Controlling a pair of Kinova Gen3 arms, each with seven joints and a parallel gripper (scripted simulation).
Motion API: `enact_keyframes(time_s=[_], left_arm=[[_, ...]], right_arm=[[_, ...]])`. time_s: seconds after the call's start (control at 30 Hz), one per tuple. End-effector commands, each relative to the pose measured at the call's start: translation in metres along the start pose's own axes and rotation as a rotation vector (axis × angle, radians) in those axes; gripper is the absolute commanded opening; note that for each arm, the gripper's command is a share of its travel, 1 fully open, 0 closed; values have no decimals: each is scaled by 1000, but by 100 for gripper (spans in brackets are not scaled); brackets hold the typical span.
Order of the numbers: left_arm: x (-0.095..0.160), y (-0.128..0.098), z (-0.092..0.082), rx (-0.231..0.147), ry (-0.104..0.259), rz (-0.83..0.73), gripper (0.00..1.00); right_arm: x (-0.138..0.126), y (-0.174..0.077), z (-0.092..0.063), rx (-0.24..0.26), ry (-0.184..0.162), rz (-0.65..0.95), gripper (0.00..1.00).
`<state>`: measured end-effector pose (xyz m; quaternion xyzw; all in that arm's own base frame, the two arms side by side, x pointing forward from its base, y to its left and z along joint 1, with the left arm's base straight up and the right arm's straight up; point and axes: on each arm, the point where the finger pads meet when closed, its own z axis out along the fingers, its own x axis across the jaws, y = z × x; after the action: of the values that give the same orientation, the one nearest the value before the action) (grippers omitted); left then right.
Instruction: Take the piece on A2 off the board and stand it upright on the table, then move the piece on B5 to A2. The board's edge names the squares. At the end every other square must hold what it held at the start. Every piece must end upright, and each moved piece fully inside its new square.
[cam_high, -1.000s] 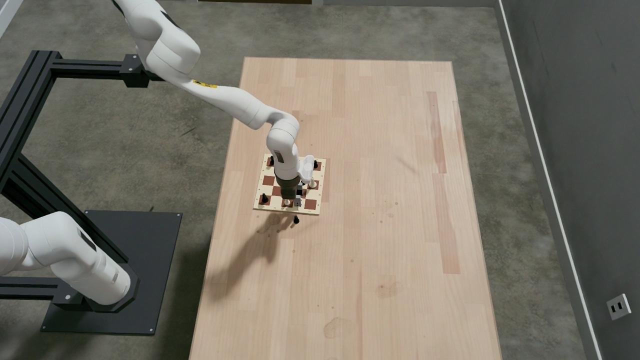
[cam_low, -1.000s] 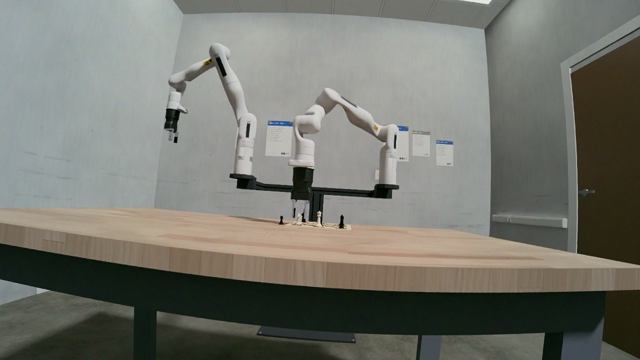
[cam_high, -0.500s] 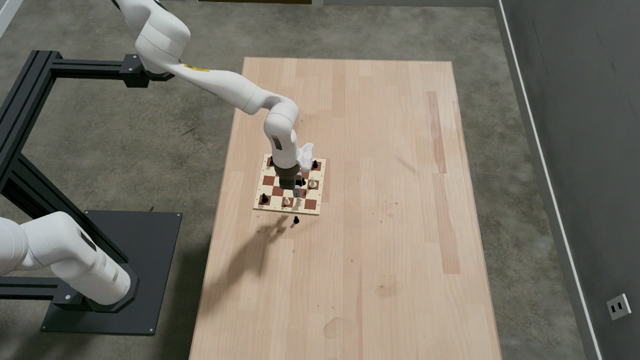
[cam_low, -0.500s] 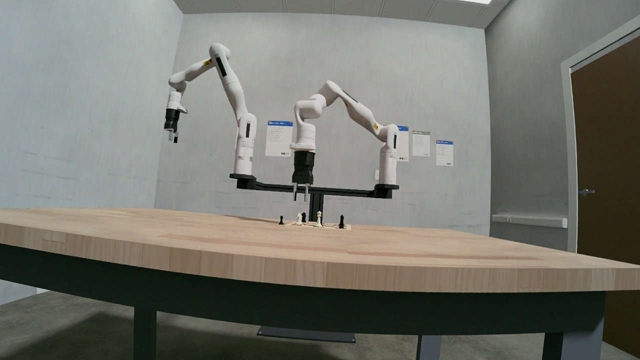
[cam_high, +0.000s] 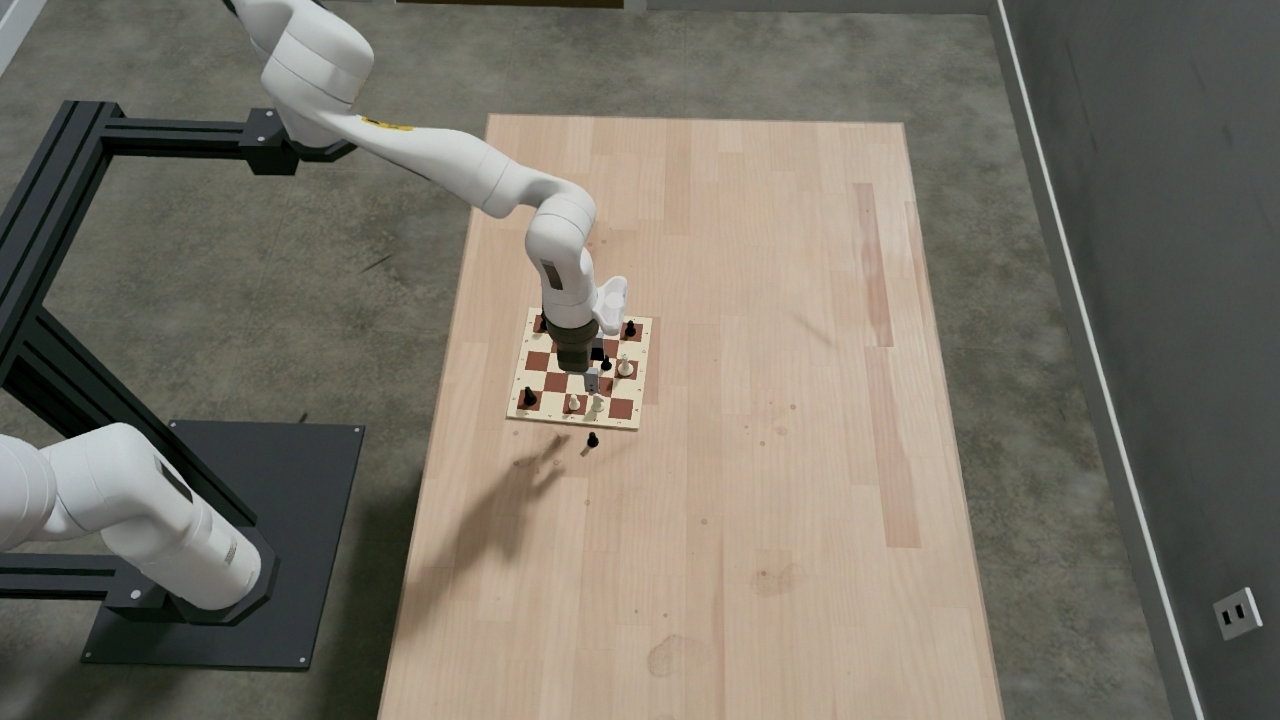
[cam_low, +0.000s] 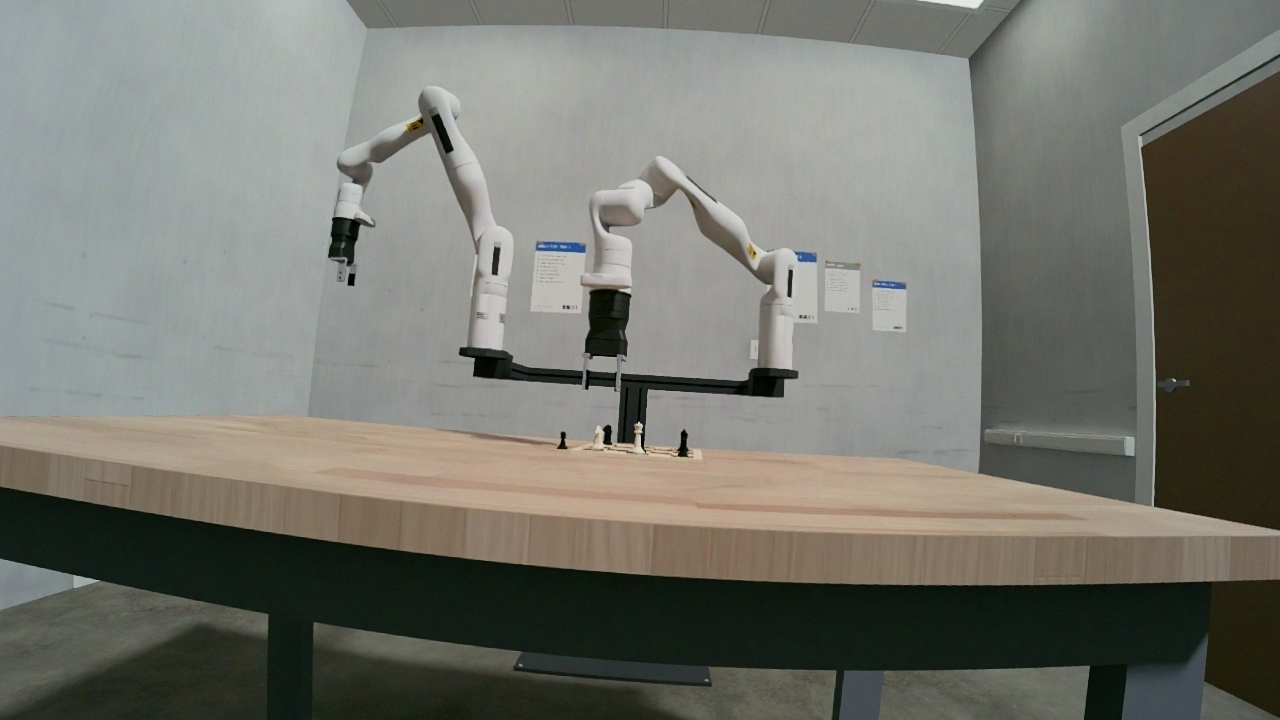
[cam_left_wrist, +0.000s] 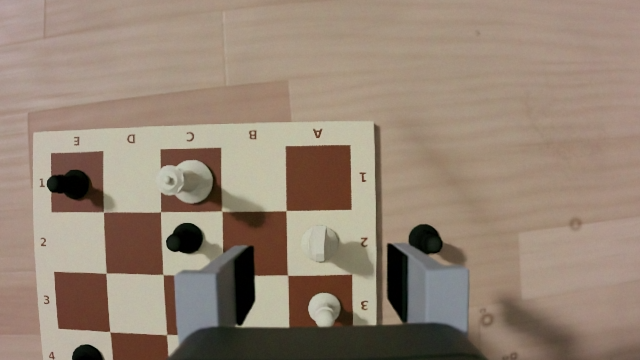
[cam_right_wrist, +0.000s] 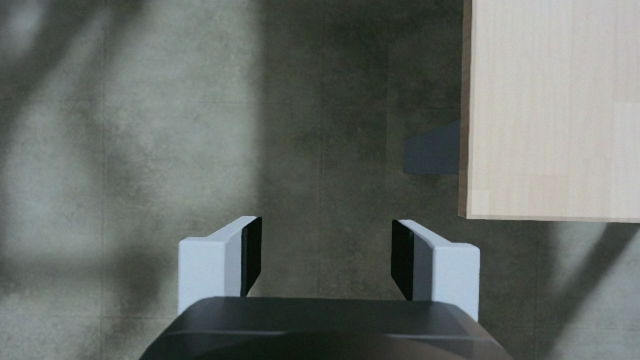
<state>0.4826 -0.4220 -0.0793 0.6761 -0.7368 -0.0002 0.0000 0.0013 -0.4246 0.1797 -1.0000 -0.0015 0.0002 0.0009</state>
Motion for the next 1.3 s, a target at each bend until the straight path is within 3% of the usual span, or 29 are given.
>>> enact_keyframes(time_s=[0.0, 0.77, 1.27], left_arm=[[1, -1, -1, 2, 2, 0, 100], [1, -1, -8, 2, 2, 0, 100], [1, -1, -66, 2, 2, 0, 100]], right_arm=[[0, 0, -1, -2, 0, 0, 100], [0, 0, -1, -2, 0, 0, 100], [0, 0, -1, -2, 0, 0, 100]])
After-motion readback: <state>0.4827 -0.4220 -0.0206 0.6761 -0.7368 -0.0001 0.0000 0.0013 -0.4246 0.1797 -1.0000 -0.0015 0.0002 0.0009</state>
